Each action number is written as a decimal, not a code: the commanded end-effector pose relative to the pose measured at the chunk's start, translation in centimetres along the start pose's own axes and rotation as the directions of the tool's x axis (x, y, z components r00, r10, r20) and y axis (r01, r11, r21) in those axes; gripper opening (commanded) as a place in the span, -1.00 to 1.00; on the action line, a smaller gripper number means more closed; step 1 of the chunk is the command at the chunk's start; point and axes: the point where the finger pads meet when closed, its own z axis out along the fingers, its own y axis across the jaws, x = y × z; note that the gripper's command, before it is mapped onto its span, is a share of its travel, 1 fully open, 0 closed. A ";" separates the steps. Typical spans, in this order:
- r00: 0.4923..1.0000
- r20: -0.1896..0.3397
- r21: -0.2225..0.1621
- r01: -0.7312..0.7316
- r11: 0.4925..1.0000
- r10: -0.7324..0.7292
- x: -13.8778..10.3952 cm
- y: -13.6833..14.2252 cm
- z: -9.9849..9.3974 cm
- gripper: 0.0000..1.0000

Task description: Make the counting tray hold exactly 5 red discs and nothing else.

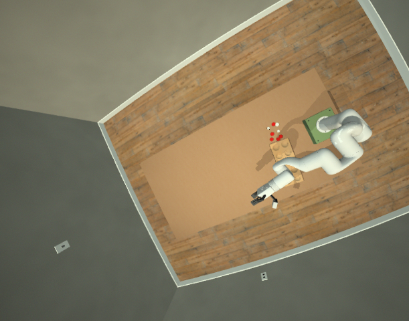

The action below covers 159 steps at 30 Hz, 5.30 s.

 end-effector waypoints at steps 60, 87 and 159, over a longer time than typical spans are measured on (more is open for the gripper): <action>0.744 0.606 0.583 -0.656 0.478 0.282 -20.7 -23.3 -22.2 -0.07; 0.480 0.857 0.478 -0.877 0.057 0.188 -20.1 -31.5 -38.7 -0.07; 0.480 0.857 0.478 -0.877 0.057 0.188 -20.0 -36.0 -37.8 -1.00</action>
